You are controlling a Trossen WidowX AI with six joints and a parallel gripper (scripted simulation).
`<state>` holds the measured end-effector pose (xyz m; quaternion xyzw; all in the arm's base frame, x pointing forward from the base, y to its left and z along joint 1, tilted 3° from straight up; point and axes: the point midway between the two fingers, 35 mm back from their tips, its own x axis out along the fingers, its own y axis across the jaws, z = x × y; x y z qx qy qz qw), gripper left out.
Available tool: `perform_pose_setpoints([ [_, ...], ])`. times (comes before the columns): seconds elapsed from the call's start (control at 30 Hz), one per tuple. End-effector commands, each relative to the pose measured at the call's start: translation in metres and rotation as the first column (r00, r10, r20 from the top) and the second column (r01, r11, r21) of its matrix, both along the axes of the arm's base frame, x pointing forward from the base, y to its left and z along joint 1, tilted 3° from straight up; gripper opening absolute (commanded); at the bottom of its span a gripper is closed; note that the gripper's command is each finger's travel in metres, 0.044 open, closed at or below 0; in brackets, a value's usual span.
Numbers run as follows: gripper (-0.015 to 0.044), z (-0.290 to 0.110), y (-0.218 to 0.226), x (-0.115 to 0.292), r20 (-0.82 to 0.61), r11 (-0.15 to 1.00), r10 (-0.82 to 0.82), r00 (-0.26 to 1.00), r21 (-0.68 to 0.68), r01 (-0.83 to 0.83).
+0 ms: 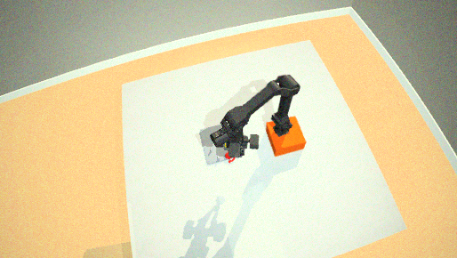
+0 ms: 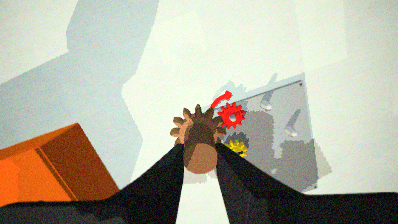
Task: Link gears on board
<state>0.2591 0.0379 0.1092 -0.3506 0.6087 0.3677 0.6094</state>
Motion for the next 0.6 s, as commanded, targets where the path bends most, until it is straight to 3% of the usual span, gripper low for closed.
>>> perform_pose_setpoints([
  [0.0,0.0,-0.011,-0.007,0.0,-0.016,1.0,0.004,1.0,-0.003,-0.004],
  [0.57,0.0,-0.043,-0.04,0.005,-0.015,1.0,0.004,1.0,-0.007,-0.004],
])
